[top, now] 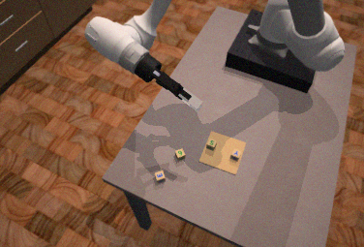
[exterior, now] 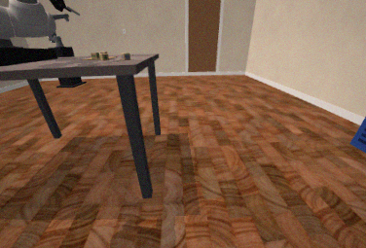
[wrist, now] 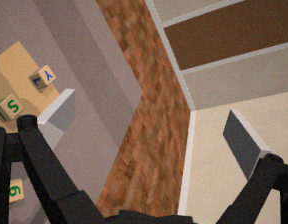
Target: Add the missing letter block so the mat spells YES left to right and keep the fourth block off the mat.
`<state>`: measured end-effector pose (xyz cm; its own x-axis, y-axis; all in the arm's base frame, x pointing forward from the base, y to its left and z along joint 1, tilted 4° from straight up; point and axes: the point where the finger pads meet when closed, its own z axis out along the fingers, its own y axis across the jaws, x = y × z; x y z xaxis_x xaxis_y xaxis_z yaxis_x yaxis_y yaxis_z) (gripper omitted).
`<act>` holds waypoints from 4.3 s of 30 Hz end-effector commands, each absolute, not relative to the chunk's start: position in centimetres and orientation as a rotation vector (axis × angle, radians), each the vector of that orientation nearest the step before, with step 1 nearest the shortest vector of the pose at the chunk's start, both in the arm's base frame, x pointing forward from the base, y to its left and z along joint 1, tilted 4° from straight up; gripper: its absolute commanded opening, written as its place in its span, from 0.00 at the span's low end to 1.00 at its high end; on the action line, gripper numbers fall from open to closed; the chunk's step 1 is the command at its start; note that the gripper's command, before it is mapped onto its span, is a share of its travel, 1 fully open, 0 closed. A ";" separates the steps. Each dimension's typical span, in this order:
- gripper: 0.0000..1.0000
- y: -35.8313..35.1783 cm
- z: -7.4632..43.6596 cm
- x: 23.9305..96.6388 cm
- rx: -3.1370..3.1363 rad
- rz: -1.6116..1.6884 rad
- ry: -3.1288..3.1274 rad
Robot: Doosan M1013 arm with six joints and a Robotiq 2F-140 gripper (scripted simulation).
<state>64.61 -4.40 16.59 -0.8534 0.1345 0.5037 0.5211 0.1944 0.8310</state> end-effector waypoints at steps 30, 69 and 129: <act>1.00 9.2 1.1 59.0 -0.856 -0.359 -2.504; 1.00 10.5 -0.1 59.6 -0.888 -0.185 -2.612; 1.00 1.2 -0.5 60.9 -0.884 -0.206 -2.606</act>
